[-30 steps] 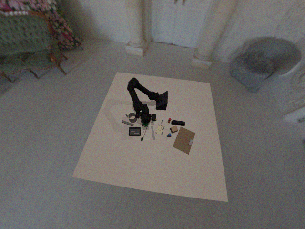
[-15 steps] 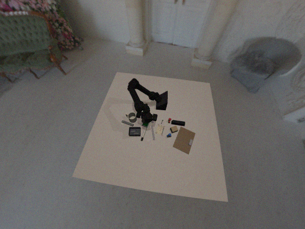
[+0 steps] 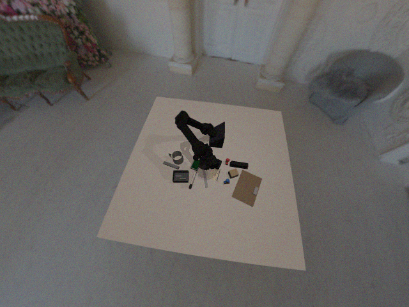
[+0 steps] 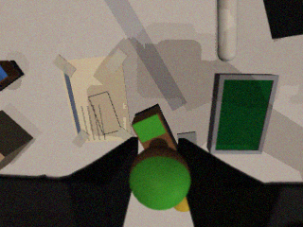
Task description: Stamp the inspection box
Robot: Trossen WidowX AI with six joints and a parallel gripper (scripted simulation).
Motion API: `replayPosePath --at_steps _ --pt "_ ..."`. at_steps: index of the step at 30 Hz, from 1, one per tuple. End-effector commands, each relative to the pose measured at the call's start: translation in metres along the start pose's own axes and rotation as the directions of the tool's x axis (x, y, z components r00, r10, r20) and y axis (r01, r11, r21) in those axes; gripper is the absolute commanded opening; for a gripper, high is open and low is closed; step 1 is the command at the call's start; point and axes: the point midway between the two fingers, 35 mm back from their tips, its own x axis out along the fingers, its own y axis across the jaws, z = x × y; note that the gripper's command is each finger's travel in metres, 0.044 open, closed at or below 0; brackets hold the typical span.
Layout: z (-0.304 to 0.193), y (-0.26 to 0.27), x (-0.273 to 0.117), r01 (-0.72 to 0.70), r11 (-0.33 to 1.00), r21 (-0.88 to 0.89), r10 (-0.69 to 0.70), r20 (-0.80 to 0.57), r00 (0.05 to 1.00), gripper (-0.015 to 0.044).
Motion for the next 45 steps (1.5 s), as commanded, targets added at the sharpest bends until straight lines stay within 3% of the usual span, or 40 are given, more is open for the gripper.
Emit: replayPosePath --at_steps 1,9,45 --pt "-0.002 0.021 0.001 -0.003 0.998 0.062 0.003 -0.001 1.000 0.0000" --pt "-0.011 0.060 0.003 0.001 0.984 0.176 -0.002 0.003 1.000 0.0000" --pt "-0.010 0.062 0.024 0.000 0.985 0.175 -0.001 0.004 1.000 0.0000"
